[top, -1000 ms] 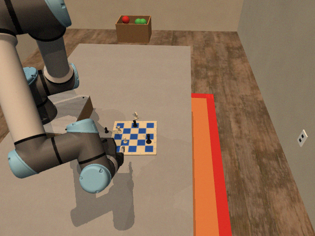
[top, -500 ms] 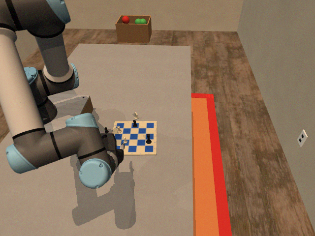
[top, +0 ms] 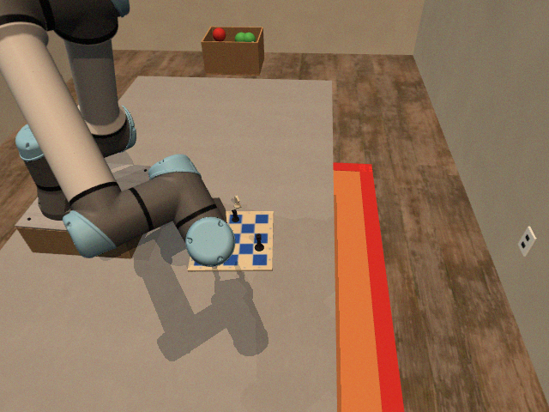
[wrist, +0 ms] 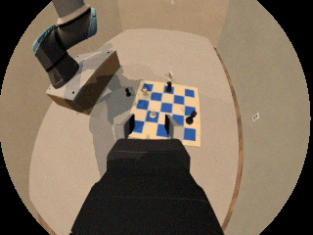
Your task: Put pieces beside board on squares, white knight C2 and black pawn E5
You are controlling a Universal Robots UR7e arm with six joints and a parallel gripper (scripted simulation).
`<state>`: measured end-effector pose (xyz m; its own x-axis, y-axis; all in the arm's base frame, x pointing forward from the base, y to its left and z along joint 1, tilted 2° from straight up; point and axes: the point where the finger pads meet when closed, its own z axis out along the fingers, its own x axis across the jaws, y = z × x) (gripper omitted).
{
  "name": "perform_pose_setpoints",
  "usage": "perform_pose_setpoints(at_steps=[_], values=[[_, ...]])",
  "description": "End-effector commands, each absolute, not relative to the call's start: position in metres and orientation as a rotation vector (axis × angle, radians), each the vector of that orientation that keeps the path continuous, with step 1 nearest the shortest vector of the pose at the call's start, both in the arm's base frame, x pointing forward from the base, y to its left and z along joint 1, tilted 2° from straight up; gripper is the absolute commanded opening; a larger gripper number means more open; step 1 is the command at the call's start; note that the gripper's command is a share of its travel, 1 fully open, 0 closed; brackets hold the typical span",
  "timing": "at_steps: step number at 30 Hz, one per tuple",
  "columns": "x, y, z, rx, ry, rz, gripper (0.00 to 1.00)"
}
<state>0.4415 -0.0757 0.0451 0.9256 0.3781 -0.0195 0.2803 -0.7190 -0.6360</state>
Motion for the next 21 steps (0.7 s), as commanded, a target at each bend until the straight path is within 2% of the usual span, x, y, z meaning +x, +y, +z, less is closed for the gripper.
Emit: perform_pose_setpoints(at_steps=[1,13,21], values=[[0.445,-0.044,0.045,-2.490,-0.571,0.220,1.00],[0.439,0.074,0.051,-2.717,-1.006,0.187,1.00],[0.428,0.124,0.060,-2.788,-1.192,0.097,1.00]])
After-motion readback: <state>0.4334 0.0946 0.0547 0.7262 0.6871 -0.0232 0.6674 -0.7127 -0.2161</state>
